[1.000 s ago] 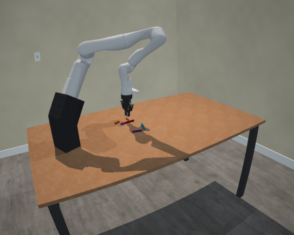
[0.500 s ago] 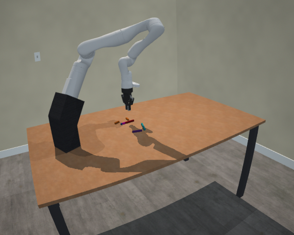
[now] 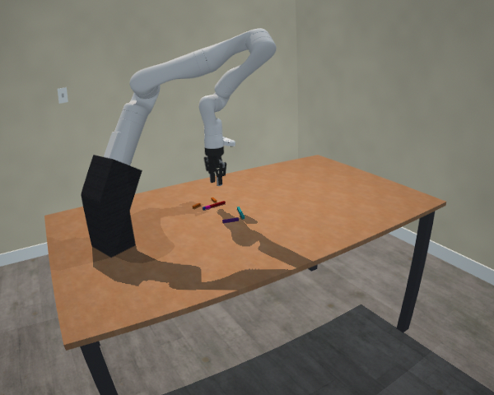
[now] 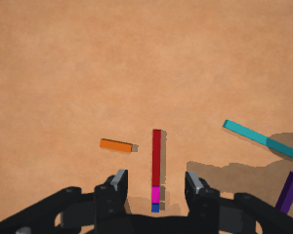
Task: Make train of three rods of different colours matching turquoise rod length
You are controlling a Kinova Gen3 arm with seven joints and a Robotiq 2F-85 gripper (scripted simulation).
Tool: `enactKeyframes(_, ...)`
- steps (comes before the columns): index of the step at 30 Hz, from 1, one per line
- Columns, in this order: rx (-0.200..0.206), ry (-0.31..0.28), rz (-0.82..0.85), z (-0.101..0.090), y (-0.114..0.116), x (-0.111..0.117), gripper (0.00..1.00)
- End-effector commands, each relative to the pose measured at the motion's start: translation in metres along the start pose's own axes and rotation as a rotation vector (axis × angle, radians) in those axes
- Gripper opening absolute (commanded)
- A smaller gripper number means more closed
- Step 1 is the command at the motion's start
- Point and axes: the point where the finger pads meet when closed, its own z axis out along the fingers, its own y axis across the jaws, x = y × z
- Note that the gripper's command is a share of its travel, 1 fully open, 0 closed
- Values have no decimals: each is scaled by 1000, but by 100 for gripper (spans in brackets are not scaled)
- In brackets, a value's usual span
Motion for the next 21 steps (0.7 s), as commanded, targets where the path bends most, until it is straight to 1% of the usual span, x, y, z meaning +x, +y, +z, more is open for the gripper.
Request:
enactKeyframes(1, 0, 1, 0, 0, 0, 0, 100)
enactKeyframes(9, 0, 1, 0, 0, 0, 0, 100)
enactKeyframes(13, 0, 1, 0, -4, 0, 0, 100)
enactKeyframes(17, 0, 1, 0, -13, 0, 0, 100)
enactKeyframes(21, 0, 1, 0, -29, 0, 0, 100)
